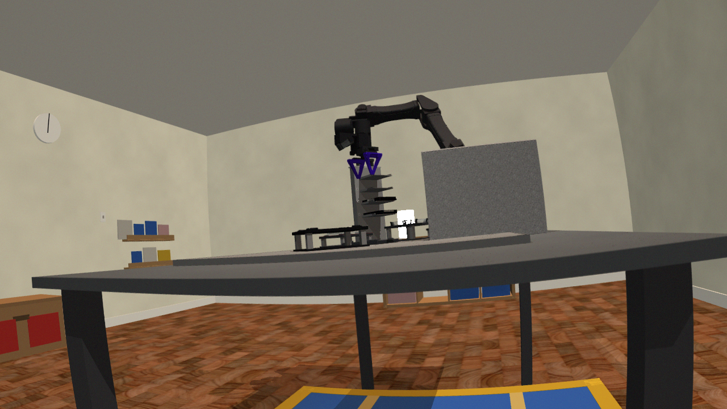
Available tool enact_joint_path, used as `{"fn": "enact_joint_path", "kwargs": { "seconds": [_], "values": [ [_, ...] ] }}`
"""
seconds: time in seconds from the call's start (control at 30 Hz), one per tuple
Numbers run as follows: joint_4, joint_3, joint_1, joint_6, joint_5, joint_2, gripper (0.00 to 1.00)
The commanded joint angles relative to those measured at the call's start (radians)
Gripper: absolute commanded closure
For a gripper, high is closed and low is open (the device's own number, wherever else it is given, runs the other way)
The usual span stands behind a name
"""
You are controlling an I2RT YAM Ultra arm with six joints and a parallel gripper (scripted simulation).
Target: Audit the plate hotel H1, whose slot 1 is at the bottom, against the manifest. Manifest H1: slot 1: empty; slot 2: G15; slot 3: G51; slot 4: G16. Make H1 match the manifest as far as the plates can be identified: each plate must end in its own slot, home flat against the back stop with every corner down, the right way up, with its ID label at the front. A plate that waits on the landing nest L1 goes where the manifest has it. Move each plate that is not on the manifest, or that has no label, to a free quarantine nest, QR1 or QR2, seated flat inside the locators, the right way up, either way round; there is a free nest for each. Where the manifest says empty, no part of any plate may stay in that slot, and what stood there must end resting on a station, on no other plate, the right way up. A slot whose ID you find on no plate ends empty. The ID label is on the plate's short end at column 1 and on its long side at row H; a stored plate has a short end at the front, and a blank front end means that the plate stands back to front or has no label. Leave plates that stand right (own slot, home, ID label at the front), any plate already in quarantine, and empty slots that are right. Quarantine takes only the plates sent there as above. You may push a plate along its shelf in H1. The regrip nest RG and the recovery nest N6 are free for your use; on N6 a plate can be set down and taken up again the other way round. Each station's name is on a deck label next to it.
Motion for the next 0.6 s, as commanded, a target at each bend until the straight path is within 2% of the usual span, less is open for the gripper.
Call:
{"fn": "enact_joint_path", "kwargs": {
  "seconds": [0.0,0.43,0.5,0.57],
  "values": [
    [-0.051,0.016,0.005,-0.027,-0.007,0.001,0.0],
    [0.145,-0.131,-0.076,-0.137,0.0,-0.025,0.0],
    [0.145,-0.131,-0.076,-0.137,0.0,-0.025,0.0],
    [0.178,-0.153,-0.09,-0.156,0.001,-0.028,0.0]
  ]
}}
